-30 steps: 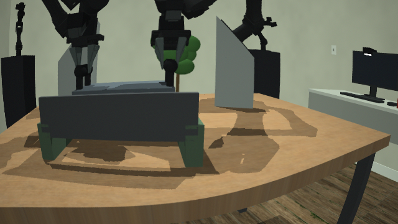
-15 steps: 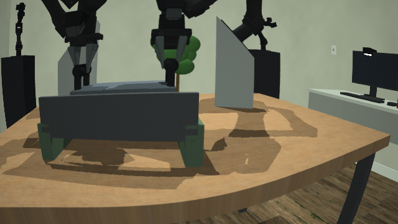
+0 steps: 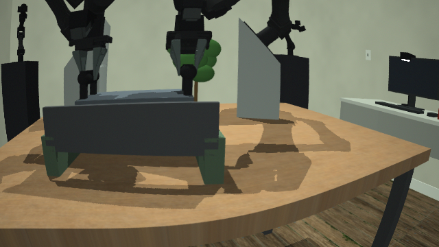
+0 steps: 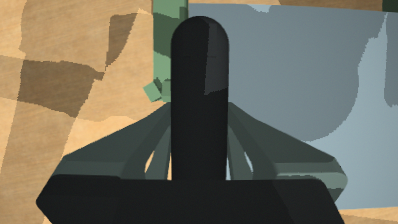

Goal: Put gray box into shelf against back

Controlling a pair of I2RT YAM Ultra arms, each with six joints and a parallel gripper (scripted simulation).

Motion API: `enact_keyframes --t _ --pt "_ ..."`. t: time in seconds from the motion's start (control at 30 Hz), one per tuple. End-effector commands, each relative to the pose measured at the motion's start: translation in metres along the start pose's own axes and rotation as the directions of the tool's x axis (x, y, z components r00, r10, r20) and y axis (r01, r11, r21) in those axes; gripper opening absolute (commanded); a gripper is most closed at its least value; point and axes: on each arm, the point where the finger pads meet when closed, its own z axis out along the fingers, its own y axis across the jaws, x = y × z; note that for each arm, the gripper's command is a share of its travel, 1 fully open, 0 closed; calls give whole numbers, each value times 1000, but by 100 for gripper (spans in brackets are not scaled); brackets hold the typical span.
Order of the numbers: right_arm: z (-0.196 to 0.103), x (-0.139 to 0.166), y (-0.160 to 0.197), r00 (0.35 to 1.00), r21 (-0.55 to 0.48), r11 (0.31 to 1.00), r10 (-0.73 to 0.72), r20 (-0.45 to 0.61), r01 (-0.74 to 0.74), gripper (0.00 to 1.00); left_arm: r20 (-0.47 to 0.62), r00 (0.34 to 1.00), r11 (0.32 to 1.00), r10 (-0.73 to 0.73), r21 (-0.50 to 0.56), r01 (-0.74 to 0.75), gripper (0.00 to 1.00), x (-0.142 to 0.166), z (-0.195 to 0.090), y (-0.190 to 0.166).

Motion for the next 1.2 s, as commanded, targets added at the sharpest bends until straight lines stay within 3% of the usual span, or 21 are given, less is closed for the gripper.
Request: enact_keyframes --t 0.0,0.2,0.23,0.3,0.37,0.43,0.57,0.67,0.73,0.83,0.9,1.17 --pt "-26 -26 12 997 -22 1000 11 76 -10 14 78 996 999 -37 -9 38 14 -47 -21 -1" --pt "-36 -41 3 995 -32 999 33 91 -30 14 73 997 1000 -20 -16 21 14 -44 -15 -4" --pt "-21 -29 14 998 -12 1000 -7 63 7 14 80 996 999 -30 -14 32 14 -49 -16 -3" --pt "-32 -42 11 996 -40 999 26 87 -22 14 79 996 999 -30 -10 31 14 -56 -17 -1" --pt "-36 -45 5 996 -33 999 24 86 -21 14 65 998 1000 -8 -10 9 14 -41 -8 -9" --pt "-37 -51 6 994 -49 998 51 98 -46 14 89 994 998 -57 -6 58 14 -61 -16 -2" --pt "-33 -45 8 996 -31 999 36 84 -34 14 86 995 999 -47 -8 48 14 -64 -17 0" --pt "-35 -50 7 995 -33 999 31 90 -28 14 71 997 1000 -21 -10 22 14 -47 -7 -8" --pt "-30 -48 10 997 -35 999 17 74 -14 14 80 996 999 -38 -5 39 14 -63 -12 -2" --pt "-31 -53 8 997 -31 999 22 80 -20 14 68 998 1000 -12 -13 13 14 -54 -5 -6" --pt "-37 -59 4 996 -32 999 27 90 -24 14 84 996 999 -43 -4 43 14 -68 -8 -3" --pt "-38 -66 8 992 -43 997 65 108 -60 14 91 994 998 -63 -6 63 14 -76 -11 0"
